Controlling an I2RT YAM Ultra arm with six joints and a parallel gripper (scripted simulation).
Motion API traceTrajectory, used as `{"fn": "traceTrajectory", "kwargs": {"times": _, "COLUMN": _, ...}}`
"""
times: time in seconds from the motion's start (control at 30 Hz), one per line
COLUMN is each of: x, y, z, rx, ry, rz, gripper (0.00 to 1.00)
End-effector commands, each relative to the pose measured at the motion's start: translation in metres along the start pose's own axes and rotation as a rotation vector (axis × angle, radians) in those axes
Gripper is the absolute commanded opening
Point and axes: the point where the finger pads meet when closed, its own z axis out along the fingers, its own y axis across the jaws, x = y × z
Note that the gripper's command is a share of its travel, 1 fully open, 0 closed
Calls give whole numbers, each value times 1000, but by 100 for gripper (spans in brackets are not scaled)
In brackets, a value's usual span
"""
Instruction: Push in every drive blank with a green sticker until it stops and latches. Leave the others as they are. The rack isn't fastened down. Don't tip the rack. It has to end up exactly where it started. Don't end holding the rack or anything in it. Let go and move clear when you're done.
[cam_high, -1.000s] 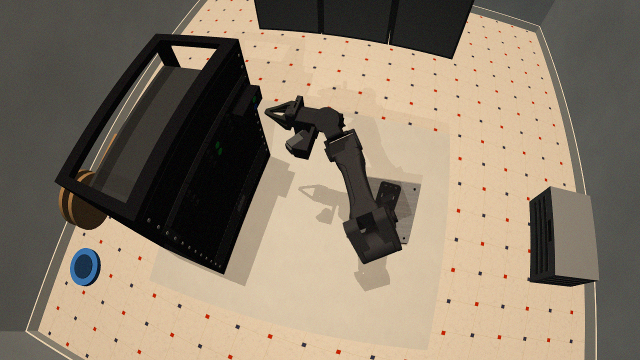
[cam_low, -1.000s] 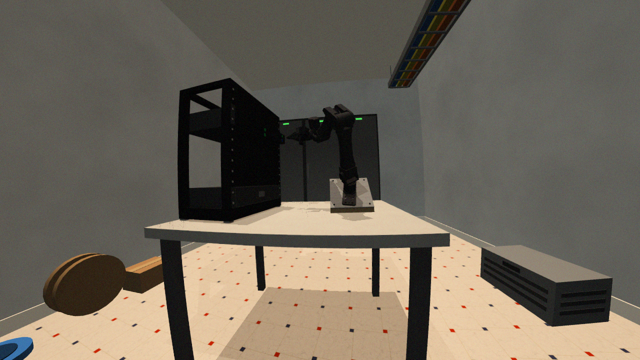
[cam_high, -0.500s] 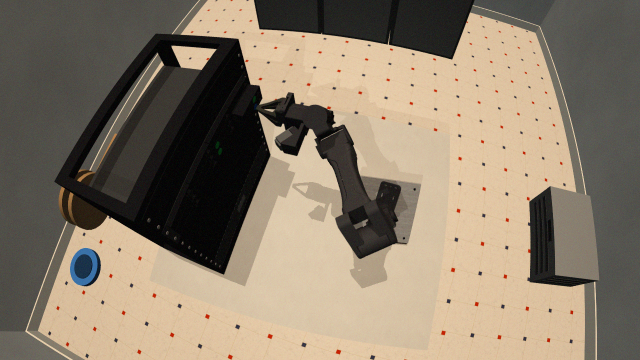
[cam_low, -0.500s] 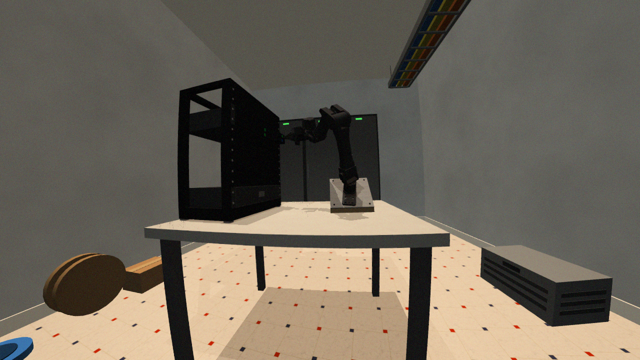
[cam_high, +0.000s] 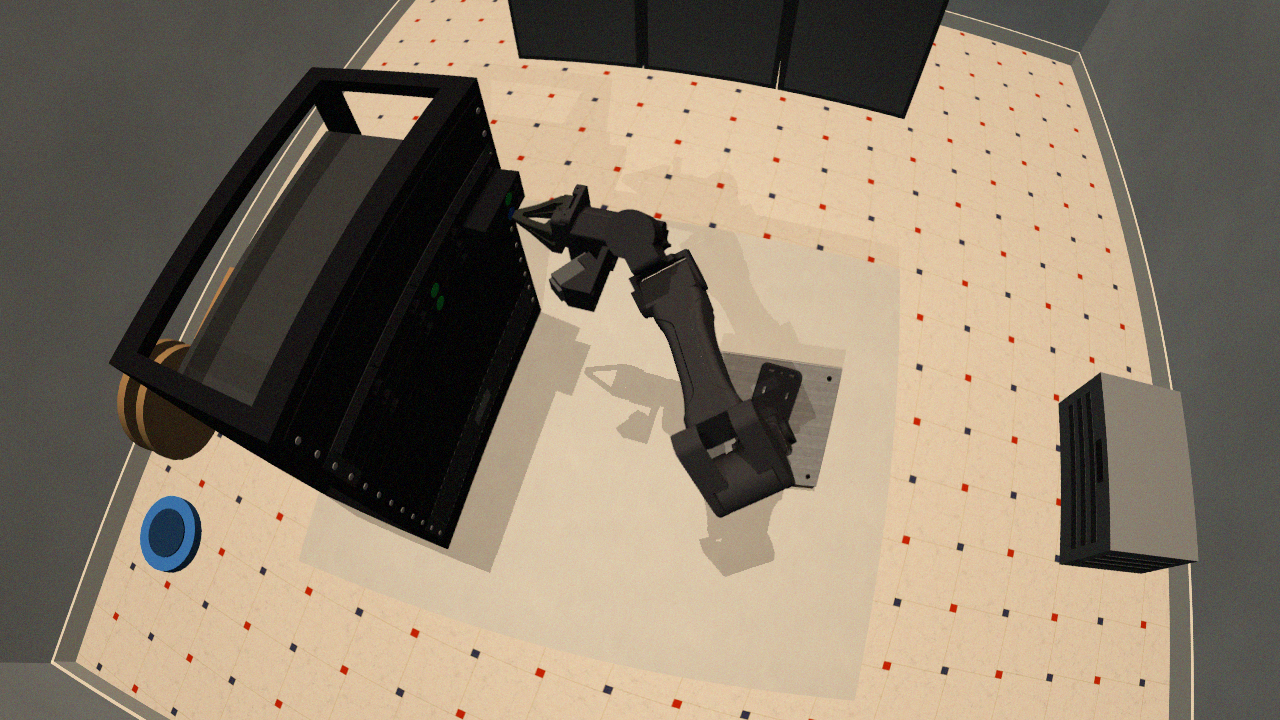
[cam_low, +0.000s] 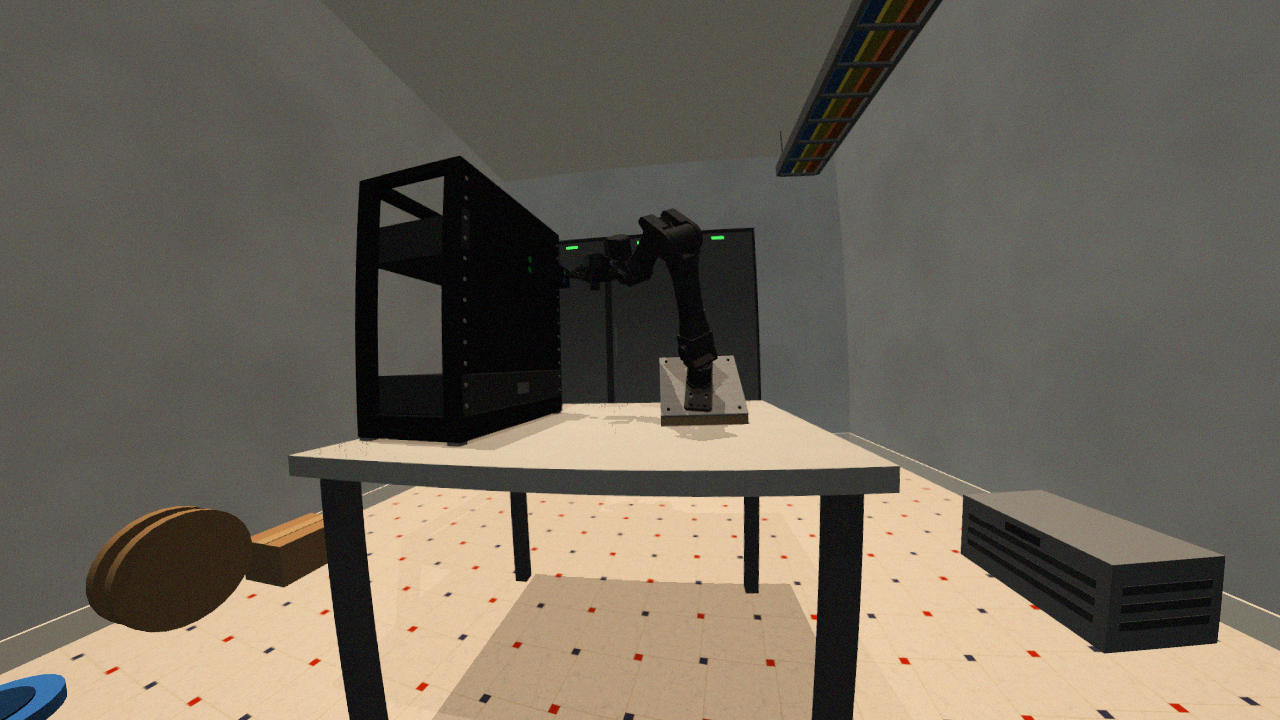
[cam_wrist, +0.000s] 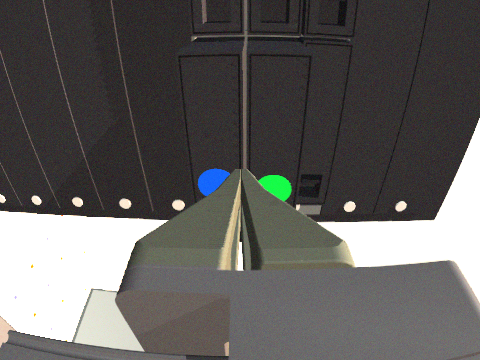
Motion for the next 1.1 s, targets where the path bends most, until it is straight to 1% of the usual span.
{"fn": "traceTrajectory", "kwargs": {"times": 0.0, "x": -2, "y": -27, "z": -3, "rx": 51, "ry": 8, "rz": -24, "gripper": 0}}
{"fn": "traceTrajectory", "kwargs": {"times": 0.13, "x": -1, "y": -26, "z": -3, "rx": 46, "ry": 11, "rz": -17, "gripper": 0}}
{"fn": "traceTrajectory", "kwargs": {"times": 0.37, "x": 3, "y": -36, "z": 0, "rx": 37, "ry": 15, "rz": -5, "gripper": 0}}
{"fn": "traceTrajectory", "kwargs": {"times": 0.93, "x": 4, "y": -36, "z": 1, "rx": 35, "ry": 16, "rz": -3, "gripper": 0}}
{"fn": "traceTrajectory", "kwargs": {"times": 1.0, "x": 5, "y": -33, "z": 4, "rx": 35, "ry": 16, "rz": -3, "gripper": 0}}
{"fn": "traceTrajectory", "kwargs": {"times": 1.03, "x": -2, "y": -31, "z": 10, "rx": 36, "ry": -2, "rz": -21, "gripper": 0}}
{"fn": "traceTrajectory", "kwargs": {"times": 1.07, "x": -2, "y": -29, "z": 13, "rx": 34, "ry": -4, "rz": -21, "gripper": 0}}
